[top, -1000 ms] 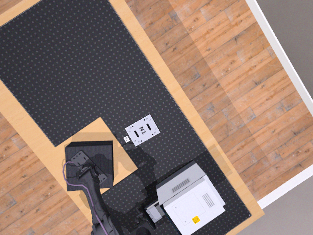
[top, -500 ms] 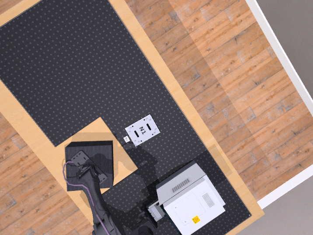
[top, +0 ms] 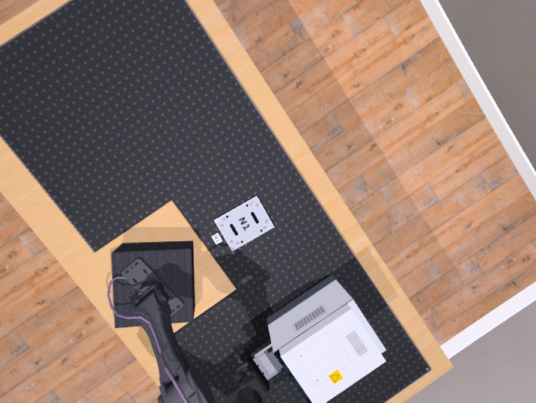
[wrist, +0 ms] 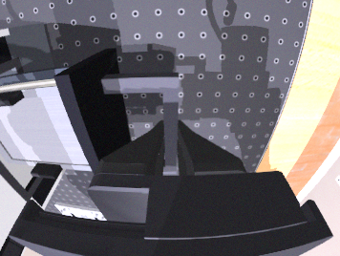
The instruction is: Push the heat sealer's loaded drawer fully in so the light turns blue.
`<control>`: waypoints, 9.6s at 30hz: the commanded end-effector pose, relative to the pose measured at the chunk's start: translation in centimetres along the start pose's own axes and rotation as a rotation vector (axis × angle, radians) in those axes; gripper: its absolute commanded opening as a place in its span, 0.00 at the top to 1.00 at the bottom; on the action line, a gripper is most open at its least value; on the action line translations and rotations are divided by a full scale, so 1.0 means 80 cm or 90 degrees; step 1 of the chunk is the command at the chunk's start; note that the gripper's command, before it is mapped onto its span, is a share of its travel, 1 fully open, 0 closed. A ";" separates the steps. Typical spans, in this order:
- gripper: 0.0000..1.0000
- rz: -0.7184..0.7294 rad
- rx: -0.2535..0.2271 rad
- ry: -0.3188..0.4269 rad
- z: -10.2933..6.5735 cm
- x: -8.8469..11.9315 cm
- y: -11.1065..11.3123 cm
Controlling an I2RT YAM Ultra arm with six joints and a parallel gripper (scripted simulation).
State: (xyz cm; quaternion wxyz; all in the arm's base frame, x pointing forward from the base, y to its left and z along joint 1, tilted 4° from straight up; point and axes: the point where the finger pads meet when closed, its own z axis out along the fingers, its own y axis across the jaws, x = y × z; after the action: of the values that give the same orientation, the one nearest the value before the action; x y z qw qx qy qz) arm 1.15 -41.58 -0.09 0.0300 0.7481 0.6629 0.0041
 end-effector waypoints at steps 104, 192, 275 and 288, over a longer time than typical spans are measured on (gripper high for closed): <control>0.55 0.001 -0.008 -0.025 -0.068 -0.011 0.001; 0.70 -0.010 -0.452 -0.003 -0.071 -0.006 -0.054; 0.70 -0.005 -0.559 -0.010 -0.058 -0.002 -0.049; 0.70 -0.005 -0.559 -0.010 -0.051 -0.002 -0.040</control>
State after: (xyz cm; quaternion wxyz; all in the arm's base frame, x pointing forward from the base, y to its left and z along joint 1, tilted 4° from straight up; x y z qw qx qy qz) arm -2.71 -40.54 2.32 0.3305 0.6690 0.5957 0.2972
